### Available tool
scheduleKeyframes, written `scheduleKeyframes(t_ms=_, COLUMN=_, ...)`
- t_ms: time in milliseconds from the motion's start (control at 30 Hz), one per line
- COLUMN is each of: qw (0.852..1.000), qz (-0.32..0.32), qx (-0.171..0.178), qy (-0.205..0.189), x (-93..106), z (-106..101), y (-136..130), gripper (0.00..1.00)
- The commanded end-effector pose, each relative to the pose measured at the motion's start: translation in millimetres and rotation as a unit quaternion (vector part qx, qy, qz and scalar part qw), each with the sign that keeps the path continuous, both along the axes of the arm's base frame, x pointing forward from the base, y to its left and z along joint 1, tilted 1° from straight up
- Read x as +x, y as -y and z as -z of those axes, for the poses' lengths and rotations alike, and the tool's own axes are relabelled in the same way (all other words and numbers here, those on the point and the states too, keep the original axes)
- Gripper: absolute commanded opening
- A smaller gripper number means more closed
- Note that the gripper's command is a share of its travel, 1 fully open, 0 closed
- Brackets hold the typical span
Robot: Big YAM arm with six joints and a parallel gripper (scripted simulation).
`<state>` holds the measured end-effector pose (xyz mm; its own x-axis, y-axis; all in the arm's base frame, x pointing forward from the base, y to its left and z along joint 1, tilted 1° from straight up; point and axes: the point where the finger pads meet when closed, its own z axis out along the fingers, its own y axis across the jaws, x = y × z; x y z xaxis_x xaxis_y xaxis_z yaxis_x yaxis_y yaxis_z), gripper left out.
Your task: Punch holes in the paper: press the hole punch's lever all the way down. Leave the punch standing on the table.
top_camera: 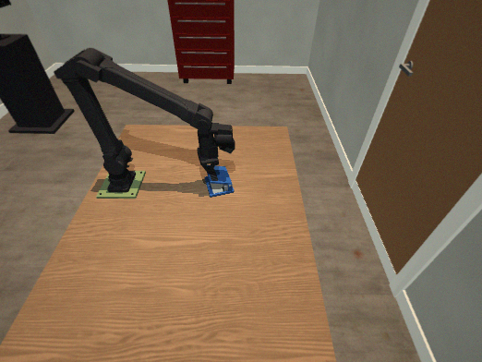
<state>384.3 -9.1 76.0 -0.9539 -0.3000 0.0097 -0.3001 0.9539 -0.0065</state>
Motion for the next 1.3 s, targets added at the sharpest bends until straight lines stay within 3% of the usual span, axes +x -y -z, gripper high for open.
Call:
scheduleKeyframes(t_ms=0, qw=1.000, qz=0.000, qx=0.001, qy=0.000, x=-1.4, z=6.3, y=2.7, gripper=0.00)
scheduleKeyframes(t_ms=333, qw=1.000, qz=0.000, qx=0.001, qy=-0.002, x=-3.3, z=15.9, y=2.8, gripper=0.00)
scheduleKeyframes(t_ms=1267, qw=1.000, qz=0.000, qx=0.001, qy=-0.003, x=-3.2, z=17.0, y=2.7, gripper=0.00)
